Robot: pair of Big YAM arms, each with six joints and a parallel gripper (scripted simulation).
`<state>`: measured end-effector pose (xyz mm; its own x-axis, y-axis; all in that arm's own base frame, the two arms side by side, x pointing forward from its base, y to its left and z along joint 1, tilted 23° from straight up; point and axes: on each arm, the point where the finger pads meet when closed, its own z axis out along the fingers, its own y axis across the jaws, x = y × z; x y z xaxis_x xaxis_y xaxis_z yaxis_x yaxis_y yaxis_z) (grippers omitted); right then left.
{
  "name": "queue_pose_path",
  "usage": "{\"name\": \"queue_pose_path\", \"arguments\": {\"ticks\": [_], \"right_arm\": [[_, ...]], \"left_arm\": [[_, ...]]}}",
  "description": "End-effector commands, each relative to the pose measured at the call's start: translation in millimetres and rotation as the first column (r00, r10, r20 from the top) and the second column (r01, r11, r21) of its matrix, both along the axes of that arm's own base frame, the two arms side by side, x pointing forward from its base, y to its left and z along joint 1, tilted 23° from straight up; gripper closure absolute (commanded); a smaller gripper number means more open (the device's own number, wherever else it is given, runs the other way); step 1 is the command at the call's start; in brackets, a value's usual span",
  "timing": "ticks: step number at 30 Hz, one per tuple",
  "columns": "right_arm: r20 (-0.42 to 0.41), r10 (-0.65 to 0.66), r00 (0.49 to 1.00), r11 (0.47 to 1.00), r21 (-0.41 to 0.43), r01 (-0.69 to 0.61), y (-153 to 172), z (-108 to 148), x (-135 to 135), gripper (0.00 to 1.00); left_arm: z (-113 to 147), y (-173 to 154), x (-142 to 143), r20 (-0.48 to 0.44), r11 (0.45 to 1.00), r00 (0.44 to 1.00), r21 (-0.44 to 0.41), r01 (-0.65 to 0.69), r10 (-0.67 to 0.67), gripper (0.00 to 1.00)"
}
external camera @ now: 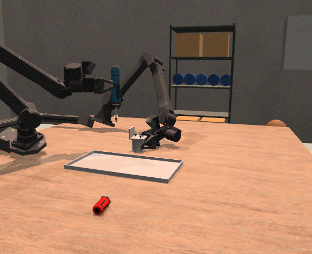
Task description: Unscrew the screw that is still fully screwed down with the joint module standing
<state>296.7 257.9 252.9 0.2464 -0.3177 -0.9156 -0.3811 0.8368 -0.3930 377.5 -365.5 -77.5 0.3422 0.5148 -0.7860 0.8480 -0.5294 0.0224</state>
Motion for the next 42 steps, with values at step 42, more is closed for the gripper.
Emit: {"name": "queue_pose_path", "arguments": {"ticks": [42], "right_arm": [[-0.184, -0.181, 0.966, 0.979, 0.064, 0.195, -41, 20, 92, 0.58]], "left_arm": [[6, -4, 6, 0.017, 1.0, 1.0, -0.012, 0.002, -0.002, 0.41]]}}
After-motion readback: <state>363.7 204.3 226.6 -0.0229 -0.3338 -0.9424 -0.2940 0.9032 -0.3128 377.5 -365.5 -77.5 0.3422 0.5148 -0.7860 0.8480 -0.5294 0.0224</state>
